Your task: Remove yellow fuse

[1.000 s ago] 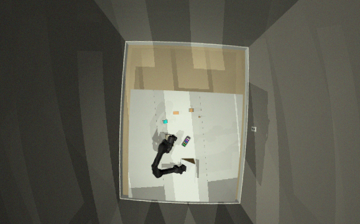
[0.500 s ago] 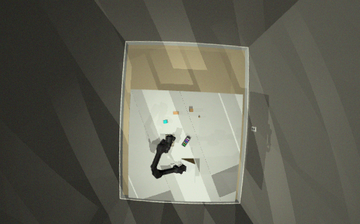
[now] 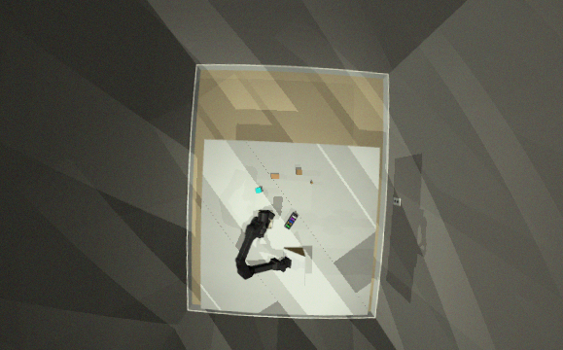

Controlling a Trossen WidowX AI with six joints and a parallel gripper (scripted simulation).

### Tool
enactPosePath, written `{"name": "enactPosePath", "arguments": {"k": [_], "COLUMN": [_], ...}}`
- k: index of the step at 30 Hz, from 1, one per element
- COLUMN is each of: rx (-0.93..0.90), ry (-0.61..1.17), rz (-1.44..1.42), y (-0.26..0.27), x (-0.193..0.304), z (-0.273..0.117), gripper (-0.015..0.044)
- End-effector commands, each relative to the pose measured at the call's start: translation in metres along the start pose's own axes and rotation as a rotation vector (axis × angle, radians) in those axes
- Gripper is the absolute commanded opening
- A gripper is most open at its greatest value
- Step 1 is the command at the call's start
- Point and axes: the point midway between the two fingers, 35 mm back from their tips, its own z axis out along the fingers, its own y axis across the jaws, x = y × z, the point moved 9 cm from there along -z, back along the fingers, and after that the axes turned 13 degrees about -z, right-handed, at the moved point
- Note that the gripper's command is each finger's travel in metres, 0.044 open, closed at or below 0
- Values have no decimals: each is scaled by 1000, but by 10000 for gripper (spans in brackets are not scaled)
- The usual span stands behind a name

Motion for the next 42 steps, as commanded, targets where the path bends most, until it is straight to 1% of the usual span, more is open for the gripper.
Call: {"name": "enactPosePath", "arguments": {"k": [1,2,14,15,18,20,42], "rx": [1,1,-1,-1,1,1,0], "ry": [-6,-6,0,0,-3,-4,-8], "rz": [4,4,0,0,3,5,9], "y": [1,1,0,0,0,0,1], "x": [0,0,0,0,0,0,0], "z": [5,5,3,1,-26,-34,-33], "gripper": [0,0,315,330,330,330,330]}}
